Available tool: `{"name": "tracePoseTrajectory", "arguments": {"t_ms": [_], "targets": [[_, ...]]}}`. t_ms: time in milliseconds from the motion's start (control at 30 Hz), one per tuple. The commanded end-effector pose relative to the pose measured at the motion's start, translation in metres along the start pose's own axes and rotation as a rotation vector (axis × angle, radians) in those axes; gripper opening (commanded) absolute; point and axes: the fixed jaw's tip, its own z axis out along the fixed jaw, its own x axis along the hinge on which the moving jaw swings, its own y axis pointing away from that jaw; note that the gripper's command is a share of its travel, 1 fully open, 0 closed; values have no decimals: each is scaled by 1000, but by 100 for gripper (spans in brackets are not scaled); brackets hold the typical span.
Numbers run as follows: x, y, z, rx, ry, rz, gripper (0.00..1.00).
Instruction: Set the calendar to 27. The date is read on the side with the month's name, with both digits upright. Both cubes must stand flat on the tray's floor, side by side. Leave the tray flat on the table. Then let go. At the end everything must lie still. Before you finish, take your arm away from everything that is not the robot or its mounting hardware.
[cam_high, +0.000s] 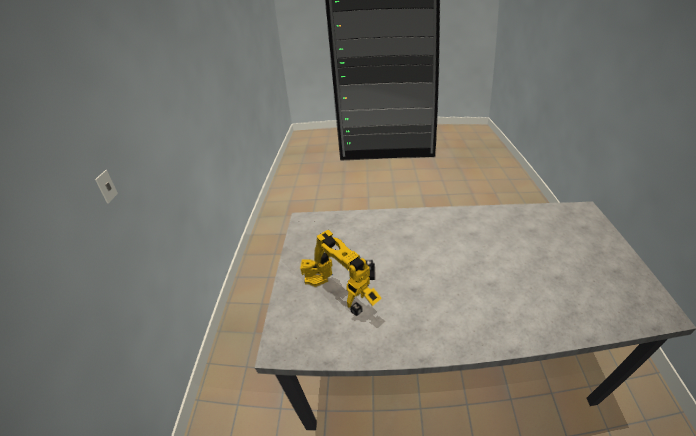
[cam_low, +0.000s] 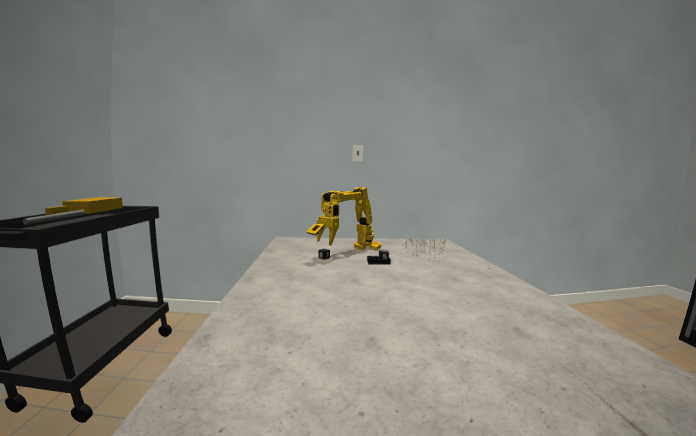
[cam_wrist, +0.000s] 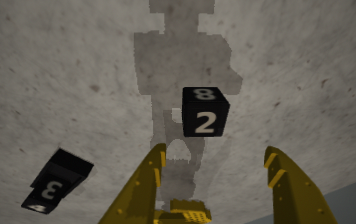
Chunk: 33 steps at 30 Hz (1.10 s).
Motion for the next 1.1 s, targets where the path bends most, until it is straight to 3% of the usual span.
{"name": "tracePoseTrajectory", "arguments": {"t_ms": [0,533,1067], "targets": [[-8,2,-9,1,-62,-1,35],[-8,2,-7,1,-62,-1,35],[-10,2,12,1,-62,-1,35]]}}
